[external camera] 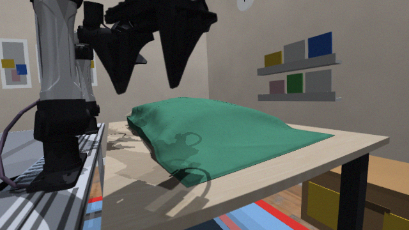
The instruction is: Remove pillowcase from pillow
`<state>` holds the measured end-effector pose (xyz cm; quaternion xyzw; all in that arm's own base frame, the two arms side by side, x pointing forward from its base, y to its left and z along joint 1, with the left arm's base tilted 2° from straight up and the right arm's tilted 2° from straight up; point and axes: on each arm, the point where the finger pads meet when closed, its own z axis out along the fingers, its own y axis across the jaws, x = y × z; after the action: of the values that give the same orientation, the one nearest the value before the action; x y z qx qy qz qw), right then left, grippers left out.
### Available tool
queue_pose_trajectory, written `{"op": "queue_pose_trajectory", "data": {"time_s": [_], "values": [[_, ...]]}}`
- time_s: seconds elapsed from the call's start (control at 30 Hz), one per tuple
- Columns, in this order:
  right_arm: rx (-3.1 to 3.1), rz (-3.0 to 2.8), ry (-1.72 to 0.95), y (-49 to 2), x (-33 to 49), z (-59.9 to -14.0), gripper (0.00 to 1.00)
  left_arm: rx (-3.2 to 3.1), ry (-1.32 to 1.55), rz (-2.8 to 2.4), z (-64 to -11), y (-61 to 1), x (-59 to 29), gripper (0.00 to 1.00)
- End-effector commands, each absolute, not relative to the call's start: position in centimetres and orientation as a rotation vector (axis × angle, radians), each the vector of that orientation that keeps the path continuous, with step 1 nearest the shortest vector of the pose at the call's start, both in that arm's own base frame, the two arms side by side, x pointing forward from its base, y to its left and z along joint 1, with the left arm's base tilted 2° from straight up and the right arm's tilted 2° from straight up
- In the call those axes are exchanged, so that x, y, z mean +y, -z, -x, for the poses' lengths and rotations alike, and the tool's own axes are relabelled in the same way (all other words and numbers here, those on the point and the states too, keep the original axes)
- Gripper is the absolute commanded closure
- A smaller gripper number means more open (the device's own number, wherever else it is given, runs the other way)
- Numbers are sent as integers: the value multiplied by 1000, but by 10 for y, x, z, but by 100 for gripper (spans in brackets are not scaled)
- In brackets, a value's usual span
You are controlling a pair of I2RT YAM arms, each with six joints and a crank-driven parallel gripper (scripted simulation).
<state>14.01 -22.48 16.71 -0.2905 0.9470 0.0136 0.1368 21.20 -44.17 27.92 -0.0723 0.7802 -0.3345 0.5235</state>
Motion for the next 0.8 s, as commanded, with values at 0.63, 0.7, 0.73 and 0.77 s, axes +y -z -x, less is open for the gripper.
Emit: {"op": "queue_pose_trajectory", "data": {"time_s": [0.63,0.7,0.73,0.77], "values": [[2738,837,-21,-170,-226,-140,0,1865,801,174,-214,-294,-440,0],[2738,837,-21,-170,-226,-140,0,1866,795,173,-216,-293,-440,0],[2738,837,-21,-170,-226,-140,0,1875,779,164,-215,-286,-438,0],[2738,837,-21,-170,-226,-140,0,1875,779,164,-216,-286,-438,0]]}}
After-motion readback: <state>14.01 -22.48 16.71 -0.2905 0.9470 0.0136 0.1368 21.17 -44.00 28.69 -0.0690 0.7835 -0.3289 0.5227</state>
